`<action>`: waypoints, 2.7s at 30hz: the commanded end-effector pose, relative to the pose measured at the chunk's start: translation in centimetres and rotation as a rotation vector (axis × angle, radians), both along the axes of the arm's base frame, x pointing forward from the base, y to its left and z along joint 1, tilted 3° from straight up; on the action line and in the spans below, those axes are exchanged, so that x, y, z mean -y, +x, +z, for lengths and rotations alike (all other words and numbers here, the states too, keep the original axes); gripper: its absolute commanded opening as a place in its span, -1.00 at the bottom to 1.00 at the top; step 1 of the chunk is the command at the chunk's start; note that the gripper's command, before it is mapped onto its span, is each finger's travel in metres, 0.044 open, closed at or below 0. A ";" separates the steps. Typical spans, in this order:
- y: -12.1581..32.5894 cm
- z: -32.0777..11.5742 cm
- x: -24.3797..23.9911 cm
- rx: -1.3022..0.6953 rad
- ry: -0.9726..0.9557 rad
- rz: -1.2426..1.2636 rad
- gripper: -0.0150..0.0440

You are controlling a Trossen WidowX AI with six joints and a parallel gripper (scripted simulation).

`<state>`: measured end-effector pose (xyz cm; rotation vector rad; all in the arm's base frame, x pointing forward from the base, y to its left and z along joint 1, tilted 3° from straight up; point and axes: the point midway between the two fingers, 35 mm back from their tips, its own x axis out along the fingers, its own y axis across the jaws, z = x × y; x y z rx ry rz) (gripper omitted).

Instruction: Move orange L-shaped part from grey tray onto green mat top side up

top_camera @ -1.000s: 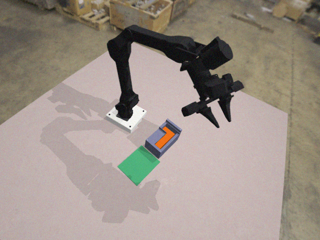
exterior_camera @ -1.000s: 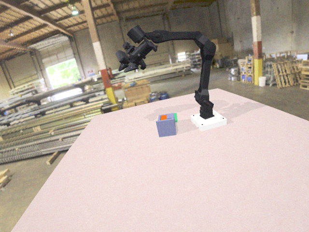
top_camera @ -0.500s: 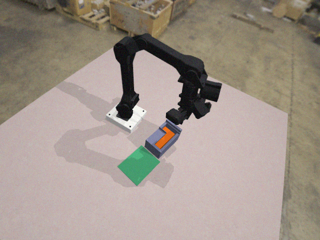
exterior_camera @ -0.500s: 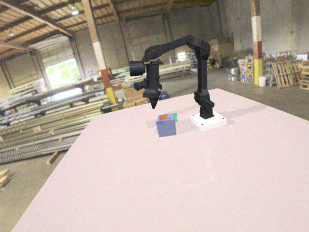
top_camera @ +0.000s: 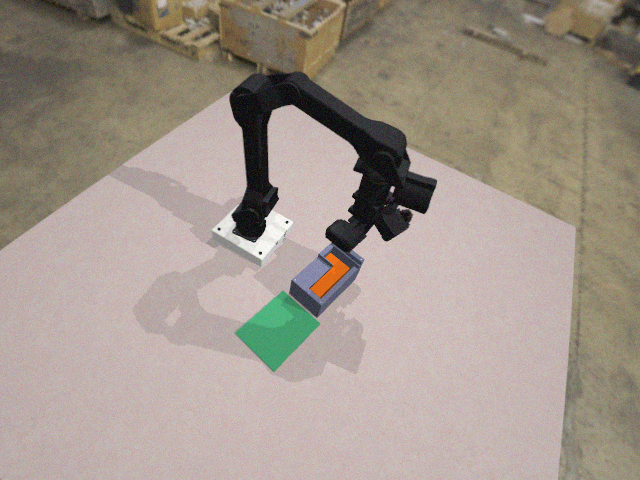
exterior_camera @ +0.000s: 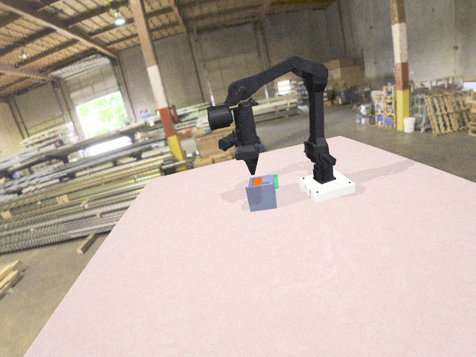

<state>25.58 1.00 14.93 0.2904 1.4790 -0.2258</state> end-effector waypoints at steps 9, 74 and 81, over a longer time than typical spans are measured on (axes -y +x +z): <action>-0.3 -6.3 -0.3 -0.025 0.004 0.005 0.12; 0.2 -8.2 -1.5 -0.025 0.005 0.005 0.12; 0.3 -3.9 -0.8 -0.024 0.004 0.005 0.12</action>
